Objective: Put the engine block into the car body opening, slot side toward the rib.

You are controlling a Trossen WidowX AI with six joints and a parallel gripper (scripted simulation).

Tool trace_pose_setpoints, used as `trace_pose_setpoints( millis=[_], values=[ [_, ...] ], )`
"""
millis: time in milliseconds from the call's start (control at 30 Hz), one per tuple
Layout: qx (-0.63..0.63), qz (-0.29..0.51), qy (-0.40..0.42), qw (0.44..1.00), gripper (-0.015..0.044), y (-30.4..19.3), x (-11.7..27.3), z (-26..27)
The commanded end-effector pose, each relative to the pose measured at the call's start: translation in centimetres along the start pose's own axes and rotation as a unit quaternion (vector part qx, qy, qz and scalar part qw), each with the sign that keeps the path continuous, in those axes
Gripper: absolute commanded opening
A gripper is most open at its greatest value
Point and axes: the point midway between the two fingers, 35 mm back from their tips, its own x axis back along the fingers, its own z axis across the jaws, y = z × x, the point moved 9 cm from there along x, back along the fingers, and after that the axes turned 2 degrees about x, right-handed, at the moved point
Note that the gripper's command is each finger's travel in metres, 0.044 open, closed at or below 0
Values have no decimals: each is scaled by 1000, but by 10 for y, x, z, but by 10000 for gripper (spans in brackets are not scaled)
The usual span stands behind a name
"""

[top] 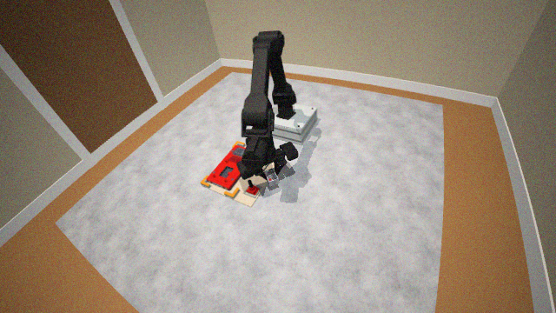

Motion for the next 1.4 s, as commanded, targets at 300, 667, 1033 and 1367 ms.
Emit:
trace_pose_setpoints(
  millis=[300, 667, 1033, 1367],
  values=[
    [-2, 8, 7, 1000, 0, 0, 49, 0],
    [-2, 7, 7, 1000, 0, 5, 82, -3],
    [-32, 8, 8, 999, 0, 11, 78, 9],
    [-100, 8, 9, 995, 0, 28, 67, 34]
  ],
)
